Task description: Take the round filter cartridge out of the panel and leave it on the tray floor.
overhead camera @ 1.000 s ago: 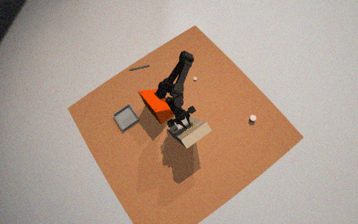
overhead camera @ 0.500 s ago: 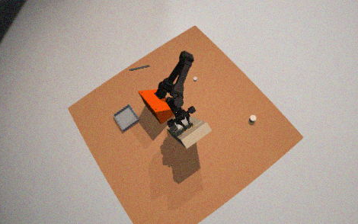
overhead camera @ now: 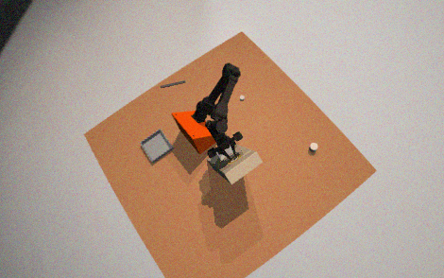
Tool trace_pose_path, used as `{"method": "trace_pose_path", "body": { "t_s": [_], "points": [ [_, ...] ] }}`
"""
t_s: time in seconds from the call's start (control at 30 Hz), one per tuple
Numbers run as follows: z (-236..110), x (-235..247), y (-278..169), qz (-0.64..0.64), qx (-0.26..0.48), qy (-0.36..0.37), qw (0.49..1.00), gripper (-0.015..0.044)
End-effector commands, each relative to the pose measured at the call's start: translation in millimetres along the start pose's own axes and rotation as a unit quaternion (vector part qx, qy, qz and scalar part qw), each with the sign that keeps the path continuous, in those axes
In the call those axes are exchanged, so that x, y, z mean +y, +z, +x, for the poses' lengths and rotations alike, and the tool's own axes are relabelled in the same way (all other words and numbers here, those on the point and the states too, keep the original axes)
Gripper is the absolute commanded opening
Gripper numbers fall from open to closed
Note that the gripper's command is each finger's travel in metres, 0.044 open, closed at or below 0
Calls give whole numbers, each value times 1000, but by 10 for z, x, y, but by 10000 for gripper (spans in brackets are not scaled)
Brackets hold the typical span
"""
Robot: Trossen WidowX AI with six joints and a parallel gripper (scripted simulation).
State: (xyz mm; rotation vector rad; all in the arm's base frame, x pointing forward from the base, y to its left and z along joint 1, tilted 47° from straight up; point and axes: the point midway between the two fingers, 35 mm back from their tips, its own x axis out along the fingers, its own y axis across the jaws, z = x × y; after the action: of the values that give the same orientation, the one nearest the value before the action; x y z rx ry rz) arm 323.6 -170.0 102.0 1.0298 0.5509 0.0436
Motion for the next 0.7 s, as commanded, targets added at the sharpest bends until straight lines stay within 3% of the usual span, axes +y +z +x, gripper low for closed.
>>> {"method": "trace_pose_path", "body": {
  "t_s": [0.0, 0.67],
  "points": [
    [6, -11, -4, 4, 1, -2, 1000, 117],
    [43, -10, -4, 4, 1, -2, 1000, 117]
  ]
}}
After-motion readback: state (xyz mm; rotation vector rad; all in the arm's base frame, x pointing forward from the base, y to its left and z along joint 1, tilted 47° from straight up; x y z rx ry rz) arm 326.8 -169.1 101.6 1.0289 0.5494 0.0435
